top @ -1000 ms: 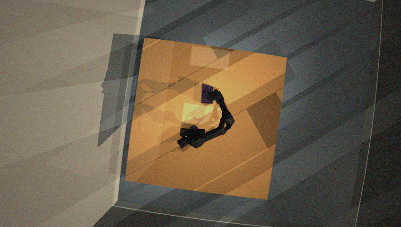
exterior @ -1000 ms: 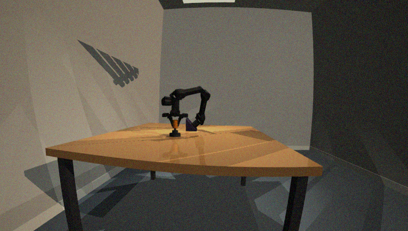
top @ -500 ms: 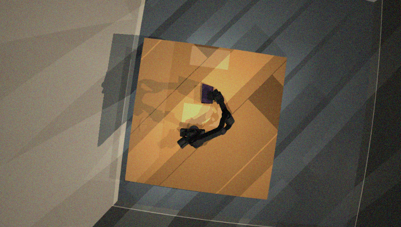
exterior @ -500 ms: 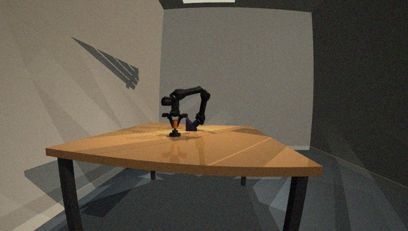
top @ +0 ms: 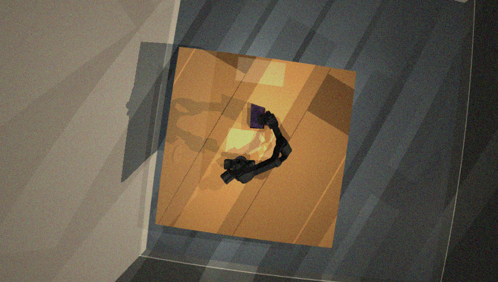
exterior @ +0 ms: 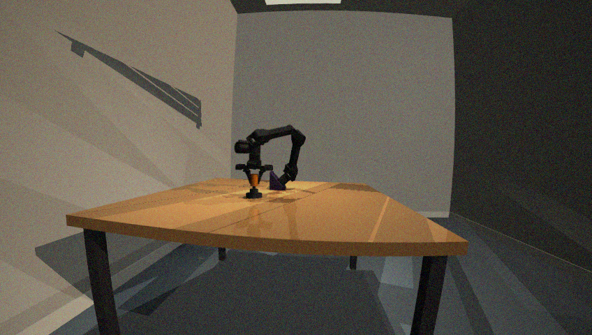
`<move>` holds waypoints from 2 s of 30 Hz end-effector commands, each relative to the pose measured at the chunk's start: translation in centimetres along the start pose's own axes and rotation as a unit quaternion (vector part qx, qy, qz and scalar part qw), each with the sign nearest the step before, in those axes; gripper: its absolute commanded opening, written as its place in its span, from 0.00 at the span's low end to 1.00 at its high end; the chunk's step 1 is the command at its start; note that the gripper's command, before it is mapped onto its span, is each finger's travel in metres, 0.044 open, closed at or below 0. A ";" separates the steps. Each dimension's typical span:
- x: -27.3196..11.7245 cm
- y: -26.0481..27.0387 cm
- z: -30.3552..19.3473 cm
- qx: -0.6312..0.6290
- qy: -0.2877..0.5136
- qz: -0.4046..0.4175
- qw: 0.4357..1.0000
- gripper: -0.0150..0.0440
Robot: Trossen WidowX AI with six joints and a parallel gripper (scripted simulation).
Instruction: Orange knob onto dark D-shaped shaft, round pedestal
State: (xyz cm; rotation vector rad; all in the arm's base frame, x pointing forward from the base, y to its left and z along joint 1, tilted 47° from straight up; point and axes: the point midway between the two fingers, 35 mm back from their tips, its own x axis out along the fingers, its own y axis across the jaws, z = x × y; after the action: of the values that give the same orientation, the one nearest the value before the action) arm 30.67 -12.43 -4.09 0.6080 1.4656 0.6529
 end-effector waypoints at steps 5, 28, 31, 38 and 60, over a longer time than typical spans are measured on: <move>-0.5 -0.1 0.0 -0.027 -0.001 0.000 1.000 0.25; 0.0 -0.4 0.3 -0.104 -0.001 0.000 0.995 0.25; 0.0 -0.3 0.2 -0.104 -0.001 0.000 0.995 0.25; 0.0 -0.2 0.1 -0.104 -0.001 0.000 0.995 0.25; -0.3 -0.1 0.0 -0.207 -0.001 0.000 0.978 0.25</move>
State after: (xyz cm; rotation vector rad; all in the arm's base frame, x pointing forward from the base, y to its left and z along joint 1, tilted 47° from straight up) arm 30.64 -12.46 -3.85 0.2967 1.2848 0.9254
